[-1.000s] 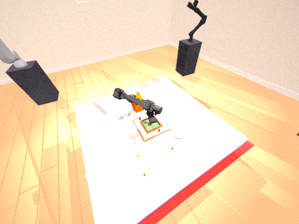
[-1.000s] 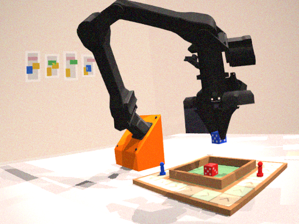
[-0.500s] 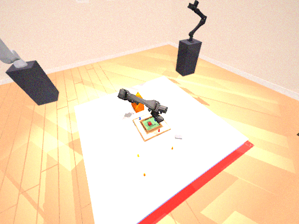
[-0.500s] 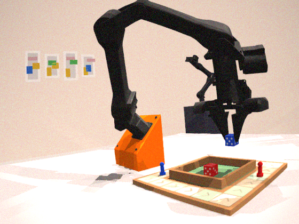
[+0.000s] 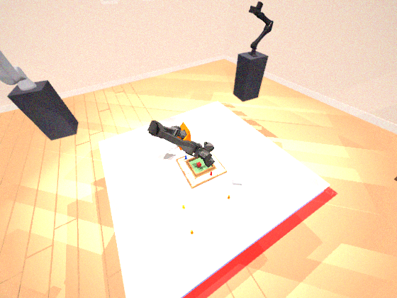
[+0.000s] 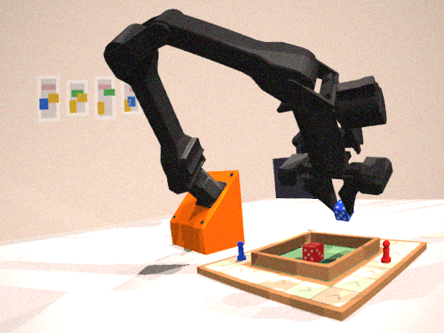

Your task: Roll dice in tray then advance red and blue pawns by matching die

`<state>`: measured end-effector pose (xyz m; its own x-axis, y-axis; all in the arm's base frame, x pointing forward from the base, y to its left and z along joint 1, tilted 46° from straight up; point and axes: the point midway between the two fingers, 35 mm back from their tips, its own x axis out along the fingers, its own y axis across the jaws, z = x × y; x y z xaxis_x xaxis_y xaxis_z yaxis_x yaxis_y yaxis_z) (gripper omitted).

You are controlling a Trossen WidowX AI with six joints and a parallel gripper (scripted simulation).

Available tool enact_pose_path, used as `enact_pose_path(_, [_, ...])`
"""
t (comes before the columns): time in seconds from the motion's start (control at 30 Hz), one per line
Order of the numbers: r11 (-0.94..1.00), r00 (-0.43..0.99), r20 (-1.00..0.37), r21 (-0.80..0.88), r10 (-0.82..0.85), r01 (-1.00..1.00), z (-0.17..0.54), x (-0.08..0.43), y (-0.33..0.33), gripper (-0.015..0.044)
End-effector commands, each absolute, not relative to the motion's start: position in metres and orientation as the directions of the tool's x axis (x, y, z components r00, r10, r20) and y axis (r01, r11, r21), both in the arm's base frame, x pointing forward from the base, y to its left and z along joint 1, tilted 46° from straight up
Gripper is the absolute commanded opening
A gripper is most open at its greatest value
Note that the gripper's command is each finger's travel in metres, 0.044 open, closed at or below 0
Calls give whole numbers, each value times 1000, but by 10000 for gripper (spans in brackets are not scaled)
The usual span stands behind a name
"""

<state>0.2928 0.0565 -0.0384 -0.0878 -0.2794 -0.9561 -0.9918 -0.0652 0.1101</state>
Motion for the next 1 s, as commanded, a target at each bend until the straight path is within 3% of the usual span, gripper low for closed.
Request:
enact_pose_path(0.0, [-84,-80,-983,94,-164,-992,-38,293,57,0])
enact_pose_path(0.23, [-118,-33,-999,28,40,-993,-39,292,56,0])
enact_pose_path(0.53, [-119,-35,-998,29,46,-992,2,242,59,0])
enact_pose_path(0.8, [-119,-31,-998,25,46,-993,6,302,64,0])
enact_pose_path(0.97, [-113,-24,-999,19,43,-993,6,302,64,0])
